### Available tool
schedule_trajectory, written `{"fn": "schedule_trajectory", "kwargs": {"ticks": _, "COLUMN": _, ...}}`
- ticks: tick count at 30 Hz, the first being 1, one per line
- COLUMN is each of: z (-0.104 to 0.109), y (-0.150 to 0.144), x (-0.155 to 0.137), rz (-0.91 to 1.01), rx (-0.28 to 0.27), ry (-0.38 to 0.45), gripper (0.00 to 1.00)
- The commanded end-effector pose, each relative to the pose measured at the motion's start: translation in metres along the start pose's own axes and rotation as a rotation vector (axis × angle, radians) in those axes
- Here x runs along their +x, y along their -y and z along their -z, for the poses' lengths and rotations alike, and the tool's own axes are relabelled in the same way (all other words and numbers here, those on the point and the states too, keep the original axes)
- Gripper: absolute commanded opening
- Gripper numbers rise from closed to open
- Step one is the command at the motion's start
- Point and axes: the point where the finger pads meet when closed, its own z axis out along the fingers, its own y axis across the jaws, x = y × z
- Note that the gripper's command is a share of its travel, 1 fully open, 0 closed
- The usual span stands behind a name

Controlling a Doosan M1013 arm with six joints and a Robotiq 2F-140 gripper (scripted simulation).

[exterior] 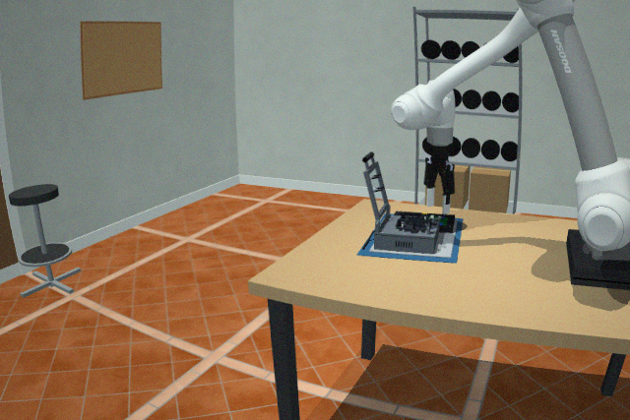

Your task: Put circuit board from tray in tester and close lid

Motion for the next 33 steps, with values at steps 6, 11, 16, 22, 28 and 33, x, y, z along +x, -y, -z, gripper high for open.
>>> {"fn": "schedule_trajectory", "kwargs": {"ticks": 6, "z": 0.0001, "y": 0.0000, "x": 0.0000, "rz": 0.323, "rx": -0.004, "ry": 0.013, "gripper": 0.58}}
{"fn": "schedule_trajectory", "kwargs": {"ticks": 11, "z": 0.0001, "y": 0.0000, "x": 0.0000, "rz": 0.455, "rx": -0.003, "ry": 0.013, "gripper": 0.58}}
{"fn": "schedule_trajectory", "kwargs": {"ticks": 16, "z": 0.0001, "y": 0.0000, "x": 0.0000, "rz": 0.606, "rx": -0.002, "ry": 0.013, "gripper": 0.58}}
{"fn": "schedule_trajectory", "kwargs": {"ticks": 22, "z": 0.0001, "y": 0.0000, "x": 0.0000, "rz": 0.759, "rx": -0.001, "ry": 0.014, "gripper": 0.58}}
{"fn": "schedule_trajectory", "kwargs": {"ticks": 28, "z": 0.0001, "y": 0.0000, "x": 0.0000, "rz": 0.815, "rx": -0.001, "ry": 0.014, "gripper": 0.58}}
{"fn": "schedule_trajectory", "kwargs": {"ticks": 33, "z": 0.0001, "y": 0.0000, "x": 0.0000, "rz": 0.840, "rx": -0.001, "ry": 0.014, "gripper": 0.58}}
